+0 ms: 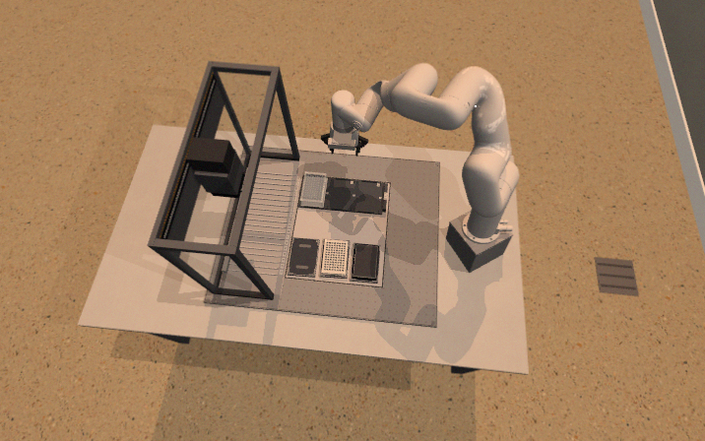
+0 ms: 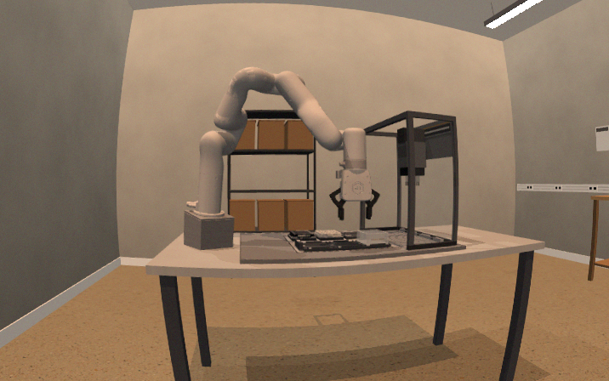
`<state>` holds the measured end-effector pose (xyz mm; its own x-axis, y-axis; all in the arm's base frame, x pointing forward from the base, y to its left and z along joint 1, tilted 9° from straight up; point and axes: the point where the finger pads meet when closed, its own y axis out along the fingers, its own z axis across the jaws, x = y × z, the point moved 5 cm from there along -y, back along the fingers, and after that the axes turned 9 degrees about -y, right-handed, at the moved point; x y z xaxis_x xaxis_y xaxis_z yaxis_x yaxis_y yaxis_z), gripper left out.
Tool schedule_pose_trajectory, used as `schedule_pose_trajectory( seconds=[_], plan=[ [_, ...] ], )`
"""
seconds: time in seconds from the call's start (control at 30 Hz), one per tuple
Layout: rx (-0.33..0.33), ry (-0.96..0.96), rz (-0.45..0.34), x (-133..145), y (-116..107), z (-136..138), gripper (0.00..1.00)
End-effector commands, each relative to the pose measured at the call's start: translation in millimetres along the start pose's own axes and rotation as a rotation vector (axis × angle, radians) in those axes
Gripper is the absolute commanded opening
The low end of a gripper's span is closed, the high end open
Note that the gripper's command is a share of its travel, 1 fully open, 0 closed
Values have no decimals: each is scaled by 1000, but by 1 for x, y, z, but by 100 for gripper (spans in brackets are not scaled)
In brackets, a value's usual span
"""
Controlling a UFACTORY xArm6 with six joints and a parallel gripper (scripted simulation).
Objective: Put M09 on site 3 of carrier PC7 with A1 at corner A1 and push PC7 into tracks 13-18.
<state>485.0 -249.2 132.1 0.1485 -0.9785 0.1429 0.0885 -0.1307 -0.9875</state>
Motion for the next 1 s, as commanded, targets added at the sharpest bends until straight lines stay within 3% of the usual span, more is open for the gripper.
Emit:
schedule_pose_trajectory(
  seconds=[0.0, 0.4, 0.43, 0.97],
  plan=[
    [4, 0, -3, 1, -10, 1, 100],
    [4, 0, -3, 1, -11, 1, 100],
    [4, 33, -3, -2, -11, -2, 82],
    [4, 500, -2, -49, -11, -54, 82]
  ],
)
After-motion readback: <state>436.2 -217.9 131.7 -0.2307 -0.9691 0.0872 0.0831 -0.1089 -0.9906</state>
